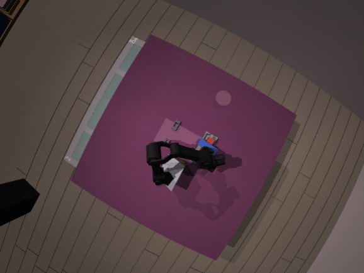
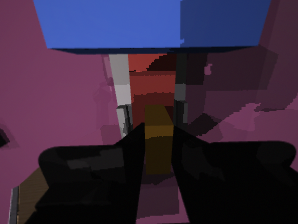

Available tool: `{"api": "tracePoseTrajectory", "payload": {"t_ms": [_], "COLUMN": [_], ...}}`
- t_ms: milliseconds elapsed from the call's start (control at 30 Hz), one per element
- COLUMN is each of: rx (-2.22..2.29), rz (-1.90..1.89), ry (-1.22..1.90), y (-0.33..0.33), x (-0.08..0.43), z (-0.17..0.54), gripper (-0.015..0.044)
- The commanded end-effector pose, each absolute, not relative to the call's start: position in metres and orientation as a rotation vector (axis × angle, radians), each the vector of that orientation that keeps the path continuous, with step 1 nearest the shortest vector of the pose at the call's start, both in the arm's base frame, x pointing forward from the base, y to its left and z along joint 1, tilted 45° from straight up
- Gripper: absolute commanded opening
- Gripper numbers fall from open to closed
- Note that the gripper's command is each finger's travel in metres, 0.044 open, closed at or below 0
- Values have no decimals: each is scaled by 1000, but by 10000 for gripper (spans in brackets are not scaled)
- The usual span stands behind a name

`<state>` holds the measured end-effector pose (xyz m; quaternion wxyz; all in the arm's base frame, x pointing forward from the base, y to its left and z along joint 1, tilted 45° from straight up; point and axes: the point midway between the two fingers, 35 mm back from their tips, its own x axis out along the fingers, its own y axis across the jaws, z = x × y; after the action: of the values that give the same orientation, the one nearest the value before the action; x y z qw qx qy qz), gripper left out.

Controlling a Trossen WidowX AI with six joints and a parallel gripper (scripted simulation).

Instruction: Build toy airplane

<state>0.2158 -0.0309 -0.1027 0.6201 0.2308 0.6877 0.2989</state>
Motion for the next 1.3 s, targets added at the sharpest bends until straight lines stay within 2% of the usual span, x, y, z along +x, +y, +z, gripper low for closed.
{"api": "tracePoseTrajectory", "payload": {"t_ms": [0,67,200,533,800,1000,1267], "rx": [530,530,530,530,530,530,530], "rz": [686,686,686,686,686,683,684], "ry": [1582,1582,1582,1582,1583,1590,1590], "y": [-31,-31,-31,-31,-33,-94,-98], "x": [216,216,216,216,217,228,232], "z": [-102,-102,-102,-102,-100,-38,-37], "gripper": [18,0,0,260,260,260,260]}}
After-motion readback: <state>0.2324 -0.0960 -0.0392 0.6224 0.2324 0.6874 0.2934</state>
